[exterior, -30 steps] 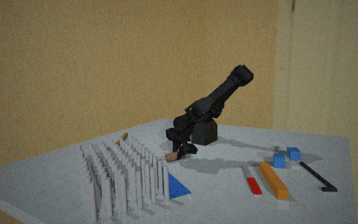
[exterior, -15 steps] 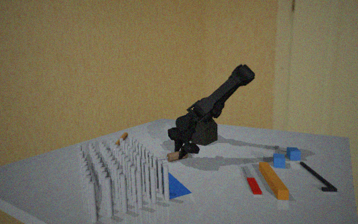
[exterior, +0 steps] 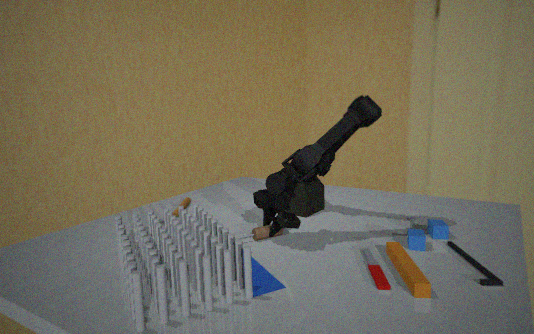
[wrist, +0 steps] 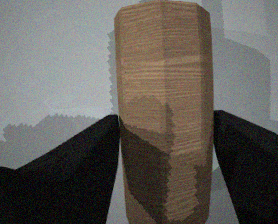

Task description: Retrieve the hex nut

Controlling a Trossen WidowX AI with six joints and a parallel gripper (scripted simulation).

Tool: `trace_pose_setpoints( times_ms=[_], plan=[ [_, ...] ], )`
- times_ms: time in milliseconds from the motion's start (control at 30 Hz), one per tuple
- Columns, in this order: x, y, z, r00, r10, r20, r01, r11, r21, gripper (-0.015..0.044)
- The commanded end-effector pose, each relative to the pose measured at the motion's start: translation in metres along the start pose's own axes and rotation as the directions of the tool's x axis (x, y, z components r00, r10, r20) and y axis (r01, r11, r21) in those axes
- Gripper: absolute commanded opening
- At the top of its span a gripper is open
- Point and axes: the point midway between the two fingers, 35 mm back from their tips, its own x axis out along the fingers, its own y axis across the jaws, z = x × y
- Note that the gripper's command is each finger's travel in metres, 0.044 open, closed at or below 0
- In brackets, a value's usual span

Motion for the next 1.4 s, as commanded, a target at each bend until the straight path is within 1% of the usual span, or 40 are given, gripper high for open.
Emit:
trace_pose_setpoints(
  times_ms=[0,1367],
  plan=[
    [-0.001,-0.001,-0.004,1.0,-0.002,0.001,0.002,1.0,0.003,0.0],
    [-0.008,-0.001,-0.028,1.0,-0.002,-0.001,0.002,1.0,0.004,0.0]
  ],
)
